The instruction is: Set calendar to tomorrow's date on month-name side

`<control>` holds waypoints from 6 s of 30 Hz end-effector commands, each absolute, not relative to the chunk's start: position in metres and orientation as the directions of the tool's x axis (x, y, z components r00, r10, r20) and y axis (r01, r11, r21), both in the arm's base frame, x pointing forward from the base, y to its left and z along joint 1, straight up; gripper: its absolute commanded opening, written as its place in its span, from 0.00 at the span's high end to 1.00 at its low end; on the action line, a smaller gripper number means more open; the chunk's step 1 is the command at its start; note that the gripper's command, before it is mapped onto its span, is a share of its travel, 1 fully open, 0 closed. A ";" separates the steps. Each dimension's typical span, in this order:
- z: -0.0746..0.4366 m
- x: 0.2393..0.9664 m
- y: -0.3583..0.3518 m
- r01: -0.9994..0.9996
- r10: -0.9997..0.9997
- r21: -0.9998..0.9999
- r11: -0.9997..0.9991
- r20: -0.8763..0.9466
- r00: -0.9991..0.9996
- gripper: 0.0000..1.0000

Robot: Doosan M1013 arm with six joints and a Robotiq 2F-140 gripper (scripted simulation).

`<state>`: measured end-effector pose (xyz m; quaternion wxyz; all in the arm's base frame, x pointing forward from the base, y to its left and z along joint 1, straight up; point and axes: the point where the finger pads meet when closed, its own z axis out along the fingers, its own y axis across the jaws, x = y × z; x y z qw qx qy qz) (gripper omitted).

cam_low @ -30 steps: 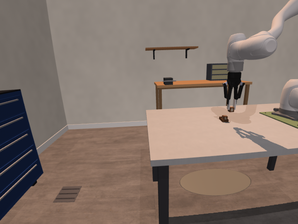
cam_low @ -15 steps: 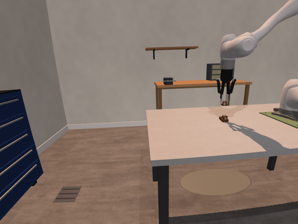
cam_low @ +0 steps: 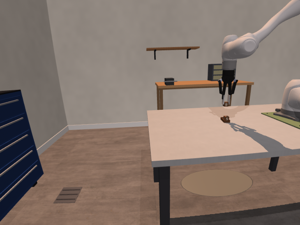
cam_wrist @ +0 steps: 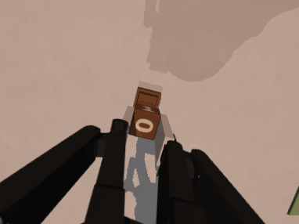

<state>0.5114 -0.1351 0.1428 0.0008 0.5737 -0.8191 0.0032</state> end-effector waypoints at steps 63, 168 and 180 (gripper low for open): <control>0.077 0.507 -0.135 -0.939 -0.939 0.003 0.343 0.003 -0.343 0.84; 0.077 0.506 -0.134 -0.939 -0.939 0.003 0.343 0.003 -0.343 0.84; 0.077 0.506 -0.133 -0.939 -0.939 0.003 0.344 0.003 -0.344 0.84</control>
